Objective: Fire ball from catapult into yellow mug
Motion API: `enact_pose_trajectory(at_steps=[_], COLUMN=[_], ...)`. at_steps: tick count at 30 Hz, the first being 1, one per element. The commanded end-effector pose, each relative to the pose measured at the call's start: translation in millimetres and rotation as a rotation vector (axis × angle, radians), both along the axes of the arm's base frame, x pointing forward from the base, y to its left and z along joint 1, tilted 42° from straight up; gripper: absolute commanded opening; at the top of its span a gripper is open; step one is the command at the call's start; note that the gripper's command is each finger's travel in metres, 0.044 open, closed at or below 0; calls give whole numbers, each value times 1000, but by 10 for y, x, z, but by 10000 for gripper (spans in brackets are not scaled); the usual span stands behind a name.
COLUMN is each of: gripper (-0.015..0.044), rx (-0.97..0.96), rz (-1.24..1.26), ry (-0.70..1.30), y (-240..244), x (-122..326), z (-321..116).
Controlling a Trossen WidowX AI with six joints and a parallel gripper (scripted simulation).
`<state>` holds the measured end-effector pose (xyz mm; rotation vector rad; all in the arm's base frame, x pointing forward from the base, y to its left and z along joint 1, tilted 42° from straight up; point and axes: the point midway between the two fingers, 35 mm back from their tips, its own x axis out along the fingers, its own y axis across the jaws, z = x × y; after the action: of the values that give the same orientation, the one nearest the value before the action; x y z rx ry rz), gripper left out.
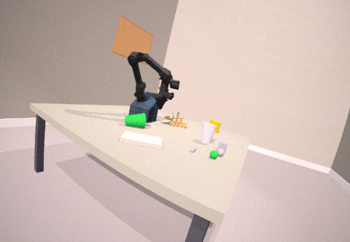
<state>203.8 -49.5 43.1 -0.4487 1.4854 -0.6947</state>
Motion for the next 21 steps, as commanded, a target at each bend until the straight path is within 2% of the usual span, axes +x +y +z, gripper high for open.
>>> enact_pose_trajectory(at_steps=[1, 21], gripper=[0, 0], rx=[3, 23], rz=[-6, 87], ry=[0, 226], y=[41, 448], x=[-9, 217], z=[48, -347])
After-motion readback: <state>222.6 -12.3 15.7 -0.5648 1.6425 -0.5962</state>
